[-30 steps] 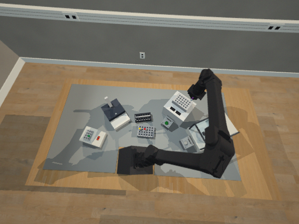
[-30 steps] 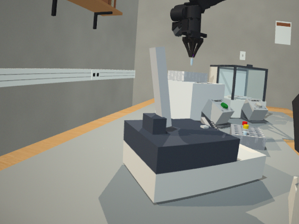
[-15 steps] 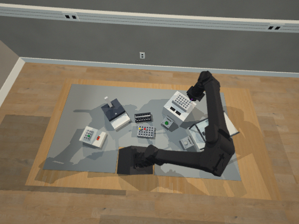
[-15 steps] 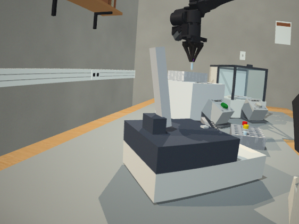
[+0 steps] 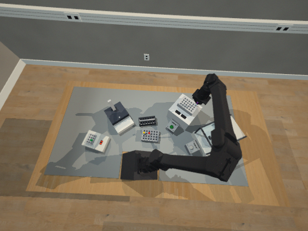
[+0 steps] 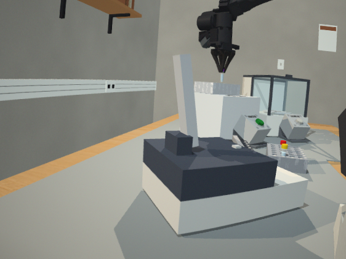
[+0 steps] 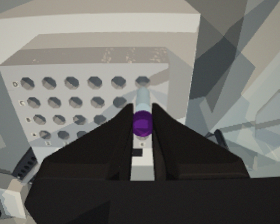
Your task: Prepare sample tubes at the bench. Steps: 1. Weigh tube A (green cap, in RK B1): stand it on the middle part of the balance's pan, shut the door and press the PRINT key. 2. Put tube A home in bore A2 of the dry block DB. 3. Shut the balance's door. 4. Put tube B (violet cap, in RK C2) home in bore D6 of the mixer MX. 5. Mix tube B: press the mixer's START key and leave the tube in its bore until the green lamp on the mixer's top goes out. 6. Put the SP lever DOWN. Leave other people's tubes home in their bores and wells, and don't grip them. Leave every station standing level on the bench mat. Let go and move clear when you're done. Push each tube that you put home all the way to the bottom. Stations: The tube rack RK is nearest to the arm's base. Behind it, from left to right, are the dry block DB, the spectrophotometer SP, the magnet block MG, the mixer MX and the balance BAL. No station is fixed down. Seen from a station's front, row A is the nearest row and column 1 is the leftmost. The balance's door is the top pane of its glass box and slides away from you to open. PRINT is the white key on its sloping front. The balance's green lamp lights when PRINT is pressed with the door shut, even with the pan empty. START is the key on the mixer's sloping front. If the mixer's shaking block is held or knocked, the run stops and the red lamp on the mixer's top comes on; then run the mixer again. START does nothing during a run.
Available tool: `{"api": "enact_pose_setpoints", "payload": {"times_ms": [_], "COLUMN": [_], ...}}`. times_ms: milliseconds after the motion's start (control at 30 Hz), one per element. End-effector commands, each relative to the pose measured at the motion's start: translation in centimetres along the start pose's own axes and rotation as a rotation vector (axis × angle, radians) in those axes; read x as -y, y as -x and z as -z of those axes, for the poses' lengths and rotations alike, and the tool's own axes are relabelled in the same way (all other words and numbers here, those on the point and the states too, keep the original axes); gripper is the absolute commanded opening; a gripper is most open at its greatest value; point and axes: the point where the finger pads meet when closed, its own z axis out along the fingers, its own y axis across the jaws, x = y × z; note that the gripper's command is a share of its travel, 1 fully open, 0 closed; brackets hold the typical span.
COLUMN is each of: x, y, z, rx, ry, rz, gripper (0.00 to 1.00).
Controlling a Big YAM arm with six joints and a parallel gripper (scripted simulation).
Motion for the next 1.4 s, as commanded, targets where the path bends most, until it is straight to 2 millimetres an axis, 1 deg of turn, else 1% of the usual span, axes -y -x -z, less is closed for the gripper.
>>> {"api": "enact_pose_setpoints", "payload": {"times_ms": [0, 200, 233, 367, 400, 1367], "x": [0.0, -0.1, 0.1, 0.1, -0.2, -0.2], "y": [2.5, 2.6, 1.4, 1.4, 2.5, 2.6], "z": [1.4, 1.3, 1.1, 1.1, 1.3, 1.5], "rx": [0.054, 0.052, 0.033, 0.033, 0.051, 0.056], "ry": [0.016, 0.015, 0.010, 0.010, 0.015, 0.017], "rz": [-0.024, -0.023, -0.016, -0.016, -0.022, -0.024], "gripper": [0.09, 0.09, 0.09, 0.09, 0.09, 0.09]}}
